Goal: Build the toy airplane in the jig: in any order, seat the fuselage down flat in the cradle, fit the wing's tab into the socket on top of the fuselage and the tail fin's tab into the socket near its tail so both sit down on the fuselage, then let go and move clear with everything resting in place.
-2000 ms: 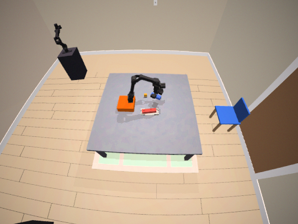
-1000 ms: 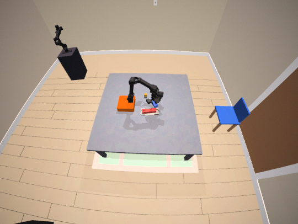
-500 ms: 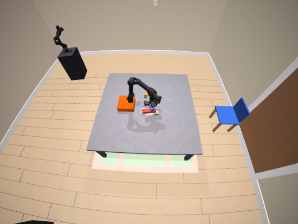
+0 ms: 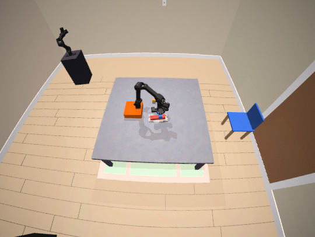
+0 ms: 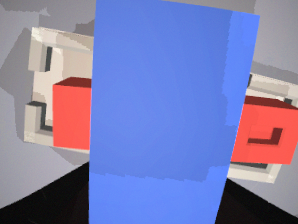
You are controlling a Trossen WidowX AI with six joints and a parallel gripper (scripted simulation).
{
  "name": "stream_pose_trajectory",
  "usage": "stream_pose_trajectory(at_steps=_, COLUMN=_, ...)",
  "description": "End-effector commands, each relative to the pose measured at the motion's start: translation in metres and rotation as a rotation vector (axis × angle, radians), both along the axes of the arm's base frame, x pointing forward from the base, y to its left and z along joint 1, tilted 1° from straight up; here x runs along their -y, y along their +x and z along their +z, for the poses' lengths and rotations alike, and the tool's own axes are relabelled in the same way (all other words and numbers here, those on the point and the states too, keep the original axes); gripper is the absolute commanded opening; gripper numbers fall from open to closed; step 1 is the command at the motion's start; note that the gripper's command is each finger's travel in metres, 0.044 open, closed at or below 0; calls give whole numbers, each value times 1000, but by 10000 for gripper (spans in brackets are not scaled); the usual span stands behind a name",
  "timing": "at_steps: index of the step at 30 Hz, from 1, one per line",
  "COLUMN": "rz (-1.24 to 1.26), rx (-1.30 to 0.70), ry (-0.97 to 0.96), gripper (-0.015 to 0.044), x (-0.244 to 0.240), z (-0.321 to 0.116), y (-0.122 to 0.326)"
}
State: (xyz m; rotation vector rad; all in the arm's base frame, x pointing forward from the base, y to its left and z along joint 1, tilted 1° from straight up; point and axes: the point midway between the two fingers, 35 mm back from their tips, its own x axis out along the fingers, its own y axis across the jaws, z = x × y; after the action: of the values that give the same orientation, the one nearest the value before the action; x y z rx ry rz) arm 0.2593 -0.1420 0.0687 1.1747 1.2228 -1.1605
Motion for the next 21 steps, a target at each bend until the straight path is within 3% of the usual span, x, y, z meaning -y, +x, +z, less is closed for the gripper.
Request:
stream_pose_trajectory(at_steps=1, rz=-5, rx=-1, ry=-5, gripper=196, x=1, z=0, y=0)
stream_pose_trajectory(at_steps=21, rz=-5, rx=-1, ry=-5, gripper=196, x=2, z=-17, y=0)
